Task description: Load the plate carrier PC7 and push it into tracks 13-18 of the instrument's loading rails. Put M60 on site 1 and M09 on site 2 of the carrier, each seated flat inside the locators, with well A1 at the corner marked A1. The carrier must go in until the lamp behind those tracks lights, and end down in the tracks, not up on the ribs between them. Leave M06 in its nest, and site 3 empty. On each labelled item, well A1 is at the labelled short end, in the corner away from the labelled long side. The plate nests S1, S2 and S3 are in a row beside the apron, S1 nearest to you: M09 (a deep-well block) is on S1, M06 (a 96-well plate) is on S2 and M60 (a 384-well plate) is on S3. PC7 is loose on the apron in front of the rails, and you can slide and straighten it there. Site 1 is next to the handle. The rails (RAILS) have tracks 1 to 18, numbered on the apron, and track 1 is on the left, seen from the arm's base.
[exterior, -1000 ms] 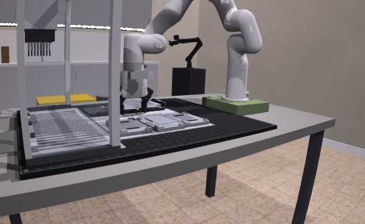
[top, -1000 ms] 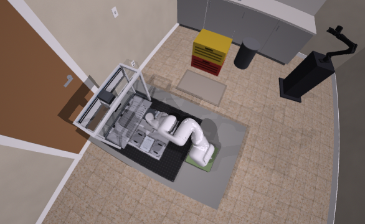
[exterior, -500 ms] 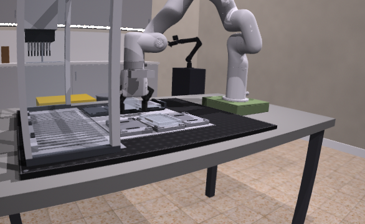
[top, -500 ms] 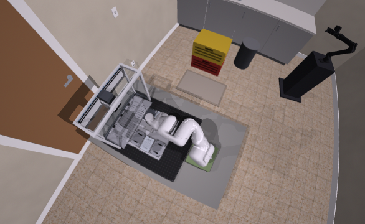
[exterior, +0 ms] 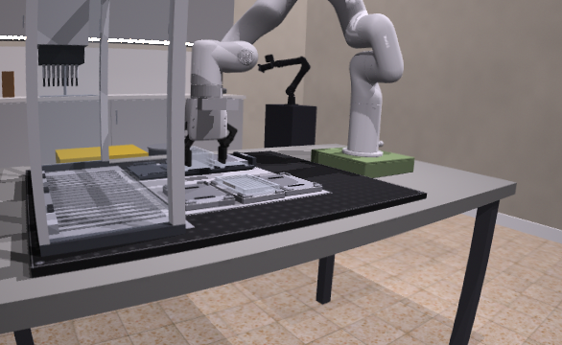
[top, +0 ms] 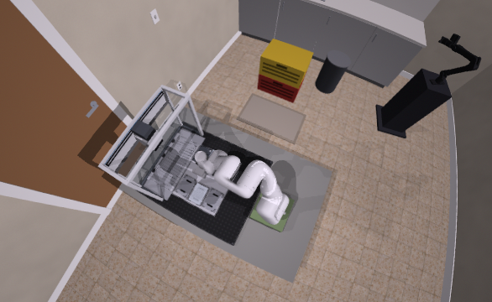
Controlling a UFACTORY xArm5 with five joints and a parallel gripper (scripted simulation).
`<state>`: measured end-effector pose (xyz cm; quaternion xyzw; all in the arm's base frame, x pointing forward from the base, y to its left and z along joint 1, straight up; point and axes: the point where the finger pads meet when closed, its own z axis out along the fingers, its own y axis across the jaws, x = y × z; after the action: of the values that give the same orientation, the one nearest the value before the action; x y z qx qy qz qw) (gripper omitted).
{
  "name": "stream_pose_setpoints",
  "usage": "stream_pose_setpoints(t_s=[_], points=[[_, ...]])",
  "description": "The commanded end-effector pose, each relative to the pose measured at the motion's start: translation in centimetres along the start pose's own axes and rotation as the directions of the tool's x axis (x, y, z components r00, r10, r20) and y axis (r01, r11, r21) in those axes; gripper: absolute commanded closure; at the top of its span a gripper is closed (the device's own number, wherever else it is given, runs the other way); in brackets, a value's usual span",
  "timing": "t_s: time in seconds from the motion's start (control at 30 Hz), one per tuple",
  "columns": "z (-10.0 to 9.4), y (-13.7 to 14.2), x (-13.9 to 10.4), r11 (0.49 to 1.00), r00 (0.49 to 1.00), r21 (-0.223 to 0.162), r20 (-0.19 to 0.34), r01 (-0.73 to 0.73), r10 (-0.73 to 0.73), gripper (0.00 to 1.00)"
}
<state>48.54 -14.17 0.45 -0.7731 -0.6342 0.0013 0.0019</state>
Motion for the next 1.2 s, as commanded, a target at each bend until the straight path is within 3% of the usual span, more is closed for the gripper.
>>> stream_pose_setpoints(t_s=[0.0, 1.17], points=[[-0.7, 0.1, 0.0, 1.0, 1.0, -0.004, -0.002, 0.0, 0.0, 0.0], [-5.9, 0.1, 0.0, 1.0, 1.0, -0.004, -0.002, 0.0, 0.0, 0.0]])
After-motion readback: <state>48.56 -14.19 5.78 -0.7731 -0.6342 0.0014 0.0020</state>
